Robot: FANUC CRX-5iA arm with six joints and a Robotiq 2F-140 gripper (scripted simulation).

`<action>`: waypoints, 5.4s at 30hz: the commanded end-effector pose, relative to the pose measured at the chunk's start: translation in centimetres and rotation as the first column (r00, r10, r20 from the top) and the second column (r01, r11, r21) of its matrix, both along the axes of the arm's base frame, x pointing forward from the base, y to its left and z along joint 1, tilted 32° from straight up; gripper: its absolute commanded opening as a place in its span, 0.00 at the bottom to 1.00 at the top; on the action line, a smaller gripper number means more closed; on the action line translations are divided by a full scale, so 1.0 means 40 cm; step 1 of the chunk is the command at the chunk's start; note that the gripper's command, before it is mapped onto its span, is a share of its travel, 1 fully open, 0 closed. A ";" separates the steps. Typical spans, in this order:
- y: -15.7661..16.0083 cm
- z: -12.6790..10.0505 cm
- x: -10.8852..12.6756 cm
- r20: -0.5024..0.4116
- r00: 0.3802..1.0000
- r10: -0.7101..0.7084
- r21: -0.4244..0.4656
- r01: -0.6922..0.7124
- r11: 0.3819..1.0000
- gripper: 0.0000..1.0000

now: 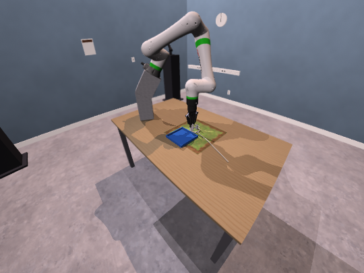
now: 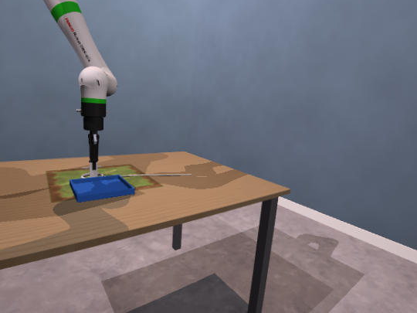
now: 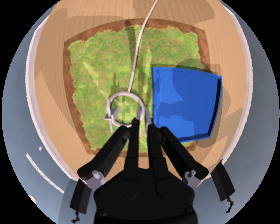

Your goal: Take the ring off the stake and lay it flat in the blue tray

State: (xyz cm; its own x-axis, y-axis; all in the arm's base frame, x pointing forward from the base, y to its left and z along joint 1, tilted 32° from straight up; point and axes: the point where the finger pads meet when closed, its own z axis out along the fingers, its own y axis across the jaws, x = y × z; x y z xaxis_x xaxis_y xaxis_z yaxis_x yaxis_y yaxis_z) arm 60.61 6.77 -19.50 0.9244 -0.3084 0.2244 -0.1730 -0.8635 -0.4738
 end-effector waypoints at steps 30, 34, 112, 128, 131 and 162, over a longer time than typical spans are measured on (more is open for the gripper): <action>-0.001 0.002 0.001 0.001 1.000 0.000 0.000 0.000 1.000 0.24; -0.001 0.002 0.001 0.001 1.000 0.000 0.000 0.000 1.000 0.24; 0.012 -0.026 0.013 0.001 1.000 0.000 0.000 0.000 1.000 0.24; 0.012 -0.027 0.013 0.001 1.000 0.000 0.000 0.000 1.000 0.24; 0.012 -0.027 0.013 0.001 1.000 0.000 0.000 0.000 1.000 0.24; 0.012 -0.027 0.013 0.001 1.000 0.000 0.000 0.000 1.000 0.10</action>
State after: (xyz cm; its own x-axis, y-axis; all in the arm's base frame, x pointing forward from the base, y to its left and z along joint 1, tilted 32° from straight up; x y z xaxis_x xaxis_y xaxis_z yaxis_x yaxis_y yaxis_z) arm 61.09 7.36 -20.64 0.9244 -0.3085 0.2245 -0.1728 -0.8631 -0.4745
